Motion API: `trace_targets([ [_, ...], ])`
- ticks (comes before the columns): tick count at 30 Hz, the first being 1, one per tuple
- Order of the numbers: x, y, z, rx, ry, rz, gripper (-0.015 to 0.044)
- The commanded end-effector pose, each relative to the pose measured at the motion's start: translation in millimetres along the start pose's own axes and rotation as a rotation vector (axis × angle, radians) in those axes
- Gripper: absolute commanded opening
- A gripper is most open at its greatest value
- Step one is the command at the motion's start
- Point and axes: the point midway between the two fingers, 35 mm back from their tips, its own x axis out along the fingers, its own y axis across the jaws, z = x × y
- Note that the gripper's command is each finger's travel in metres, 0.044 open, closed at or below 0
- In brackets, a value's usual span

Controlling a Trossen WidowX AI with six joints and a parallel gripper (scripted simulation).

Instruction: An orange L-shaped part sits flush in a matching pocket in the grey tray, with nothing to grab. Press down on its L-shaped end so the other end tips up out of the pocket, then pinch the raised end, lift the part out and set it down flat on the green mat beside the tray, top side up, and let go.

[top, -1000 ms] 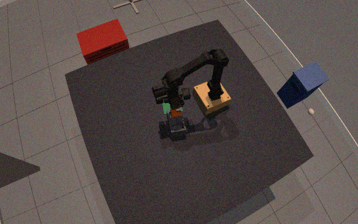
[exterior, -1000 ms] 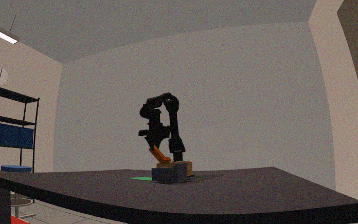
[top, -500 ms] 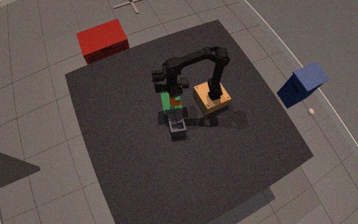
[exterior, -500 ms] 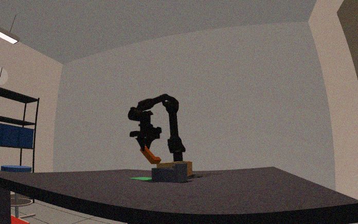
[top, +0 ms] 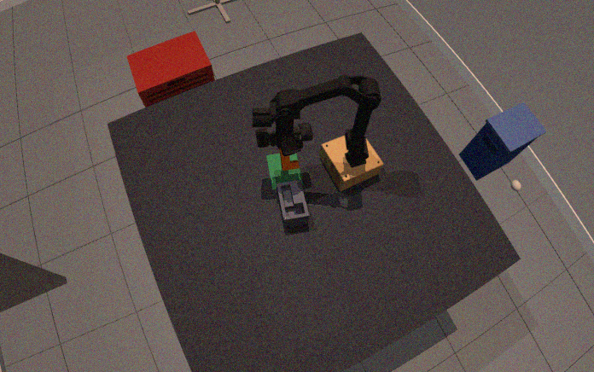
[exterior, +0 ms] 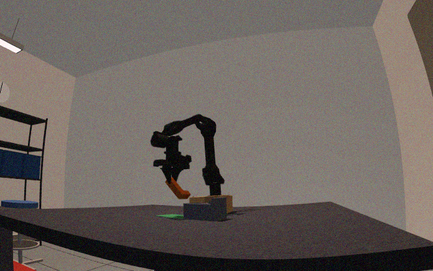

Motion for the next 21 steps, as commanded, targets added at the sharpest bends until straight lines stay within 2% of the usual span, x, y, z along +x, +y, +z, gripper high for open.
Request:
trace_targets([
  [1, 7, 1, -1, -0.005, 0.004, 0.004, 0.0000],
  [21, 38, 1, -1, -0.005, 0.004, 0.004, 0.0000],
])
